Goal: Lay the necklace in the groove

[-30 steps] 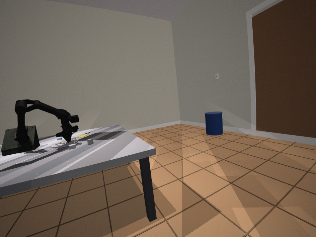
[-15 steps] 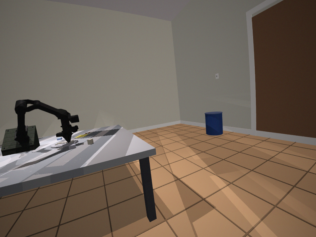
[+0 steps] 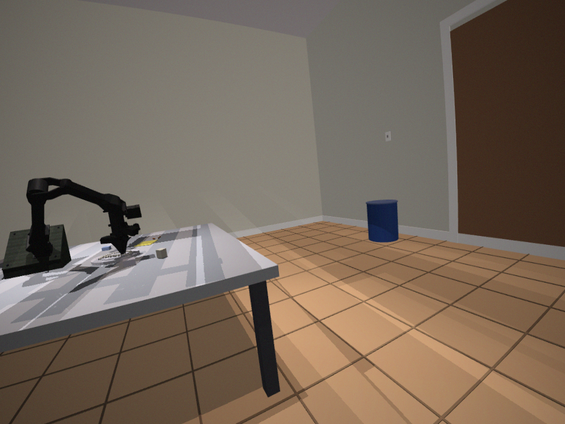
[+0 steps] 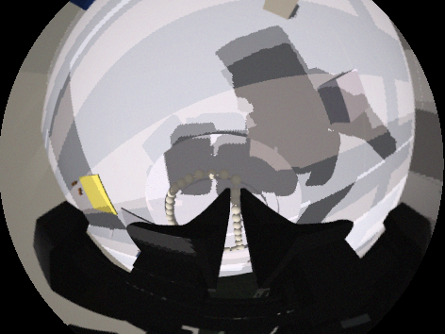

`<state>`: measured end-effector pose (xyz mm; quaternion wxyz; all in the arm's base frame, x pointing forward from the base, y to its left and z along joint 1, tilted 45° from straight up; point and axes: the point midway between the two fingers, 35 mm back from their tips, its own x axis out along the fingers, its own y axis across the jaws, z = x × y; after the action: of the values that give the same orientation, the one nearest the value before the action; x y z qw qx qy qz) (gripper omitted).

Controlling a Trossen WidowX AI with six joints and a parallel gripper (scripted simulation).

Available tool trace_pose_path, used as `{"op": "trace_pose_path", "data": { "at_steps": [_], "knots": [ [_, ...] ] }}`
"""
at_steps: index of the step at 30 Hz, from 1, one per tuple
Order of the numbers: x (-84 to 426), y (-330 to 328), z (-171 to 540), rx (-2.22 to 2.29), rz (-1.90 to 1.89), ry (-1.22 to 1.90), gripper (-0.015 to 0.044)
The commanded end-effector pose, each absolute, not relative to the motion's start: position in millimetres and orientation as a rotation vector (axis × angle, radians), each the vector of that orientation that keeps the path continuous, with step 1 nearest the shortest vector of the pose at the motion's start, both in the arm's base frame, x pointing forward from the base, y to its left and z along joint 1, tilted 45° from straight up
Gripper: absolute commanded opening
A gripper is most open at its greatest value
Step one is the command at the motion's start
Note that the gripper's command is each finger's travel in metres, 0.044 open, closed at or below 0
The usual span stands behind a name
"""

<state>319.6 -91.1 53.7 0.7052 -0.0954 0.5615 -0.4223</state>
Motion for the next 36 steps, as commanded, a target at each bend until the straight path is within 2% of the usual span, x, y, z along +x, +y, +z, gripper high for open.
{"op": "trace_pose_path", "data": {
  "at_steps": [1, 20, 36],
  "knots": [
    [321.0, -95.6, 60.5, -0.214, -0.943, 1.241, 0.0],
    [321.9, -105.9, 61.2, -0.214, -0.943, 1.241, 0.0],
    [321.8, -101.1, 66.0, -0.214, -0.943, 1.241, 0.042]
  ]
}}
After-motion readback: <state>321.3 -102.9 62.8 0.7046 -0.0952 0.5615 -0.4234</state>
